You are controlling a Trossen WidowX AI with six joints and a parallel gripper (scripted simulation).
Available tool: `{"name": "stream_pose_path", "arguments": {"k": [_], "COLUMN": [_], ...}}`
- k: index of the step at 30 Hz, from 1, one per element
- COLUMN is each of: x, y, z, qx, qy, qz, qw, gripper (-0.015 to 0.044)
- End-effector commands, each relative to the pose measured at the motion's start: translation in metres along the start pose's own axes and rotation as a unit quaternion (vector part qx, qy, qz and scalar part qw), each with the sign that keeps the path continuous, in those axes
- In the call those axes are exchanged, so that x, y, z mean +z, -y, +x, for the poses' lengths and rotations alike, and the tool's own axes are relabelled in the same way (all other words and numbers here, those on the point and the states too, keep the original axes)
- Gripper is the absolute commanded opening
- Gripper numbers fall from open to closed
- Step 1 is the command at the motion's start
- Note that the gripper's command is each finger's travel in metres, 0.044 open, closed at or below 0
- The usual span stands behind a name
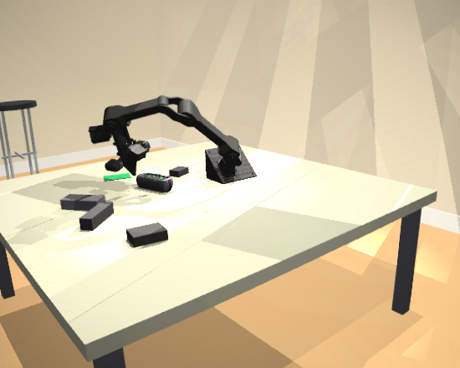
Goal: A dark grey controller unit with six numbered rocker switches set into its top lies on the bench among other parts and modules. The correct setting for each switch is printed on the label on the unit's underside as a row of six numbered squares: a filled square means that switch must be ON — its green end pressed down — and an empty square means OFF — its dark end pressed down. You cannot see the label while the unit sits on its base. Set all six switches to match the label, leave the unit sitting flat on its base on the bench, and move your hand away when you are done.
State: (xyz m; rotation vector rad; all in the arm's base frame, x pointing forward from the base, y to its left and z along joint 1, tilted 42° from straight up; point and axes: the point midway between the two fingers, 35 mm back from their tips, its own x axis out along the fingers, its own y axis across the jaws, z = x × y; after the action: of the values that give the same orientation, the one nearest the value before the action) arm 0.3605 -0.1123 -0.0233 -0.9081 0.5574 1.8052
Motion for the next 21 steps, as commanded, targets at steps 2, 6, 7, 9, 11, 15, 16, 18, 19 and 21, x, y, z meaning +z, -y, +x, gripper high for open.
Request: {"name": "stream_pose_path", "arguments": {"k": [2,6,7,9,11,15,16,18,19,21], "x": [-0.001,-0.001,-0.001,-0.001,-0.001,-0.001,-0.001,-0.001,-0.001,-0.001], "y": [0.002,0.004,0.005,0.006,0.007,0.009,0.009,0.010,0.011,0.011], "z": [0.006,0.012,0.014,0.017,0.020,0.026,0.028,0.031,0.033,0.036], "qx": [0.002,0.002,0.002,0.002,0.002,0.001,0.001,0.001,0.001,0.001], "qy": [-0.001,-0.001,-0.001,-0.001,-0.001,-0.001,-0.001,-0.001,-0.001,0.000], "qz": [-0.006,-0.006,-0.006,-0.006,-0.006,-0.006,-0.006,-0.006,-0.006,-0.006], "qw": [1.000,1.000,1.000,1.000,1.000,1.000,1.000,1.000,1.000,1.000], "gripper": [0.0000,0.0000,0.0000,0.0000,0.0000,0.0000,0.0000,0.0000,0.0000,0.0000]}}
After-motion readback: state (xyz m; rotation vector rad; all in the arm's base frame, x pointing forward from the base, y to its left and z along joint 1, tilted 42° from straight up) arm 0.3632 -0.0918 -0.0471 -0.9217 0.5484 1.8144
